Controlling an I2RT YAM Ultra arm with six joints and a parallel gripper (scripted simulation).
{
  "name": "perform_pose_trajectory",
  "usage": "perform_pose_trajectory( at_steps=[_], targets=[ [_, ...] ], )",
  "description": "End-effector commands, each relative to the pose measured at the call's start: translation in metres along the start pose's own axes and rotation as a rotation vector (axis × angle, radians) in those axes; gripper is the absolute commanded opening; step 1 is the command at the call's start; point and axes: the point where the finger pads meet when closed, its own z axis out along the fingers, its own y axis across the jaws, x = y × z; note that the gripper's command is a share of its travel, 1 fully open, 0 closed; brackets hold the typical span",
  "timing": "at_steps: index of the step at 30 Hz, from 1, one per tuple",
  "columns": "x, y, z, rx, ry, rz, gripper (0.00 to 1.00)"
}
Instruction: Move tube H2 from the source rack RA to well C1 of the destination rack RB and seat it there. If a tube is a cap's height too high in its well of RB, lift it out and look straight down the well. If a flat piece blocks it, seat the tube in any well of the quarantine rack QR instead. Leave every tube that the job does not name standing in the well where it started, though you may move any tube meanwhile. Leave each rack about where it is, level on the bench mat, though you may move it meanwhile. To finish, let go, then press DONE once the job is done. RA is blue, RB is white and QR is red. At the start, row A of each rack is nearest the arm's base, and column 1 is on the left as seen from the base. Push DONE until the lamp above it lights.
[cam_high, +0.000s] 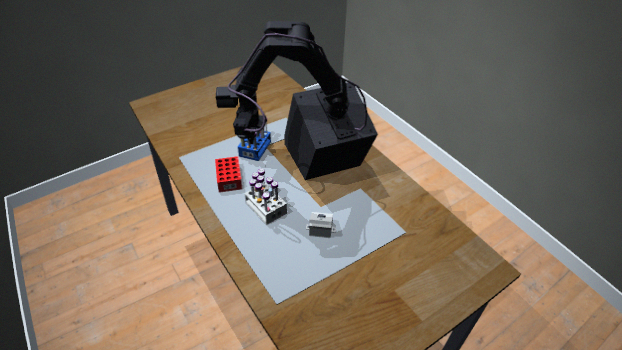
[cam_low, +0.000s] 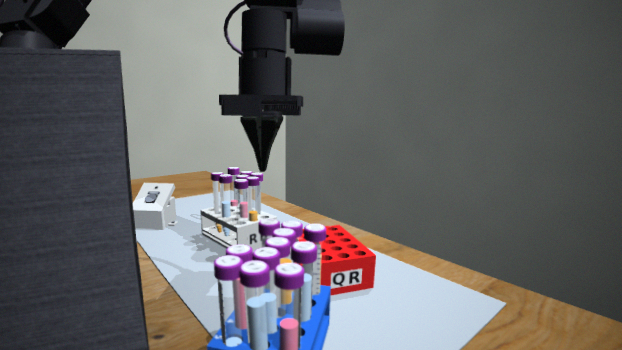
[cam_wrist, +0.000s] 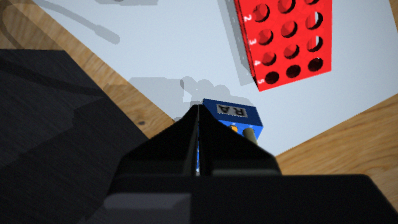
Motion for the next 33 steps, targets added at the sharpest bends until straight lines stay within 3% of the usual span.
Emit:
perform_pose_trajectory(
  at_steps=[1,19,22,33],
  targets=[
    [-0.005,-0.017,-0.013,0.05,-0.013,-0.022,0.0],
    [-0.005,-0.017,-0.014,0.052,-0.013,-0.02,0.0],
    [-0.017,0.003,-0.005,0.021,-0.013,-0.014,0.0],
    [-0.05,0.016,-0.005,0.021,-0.015,-0.015,0.0]
  ],
)
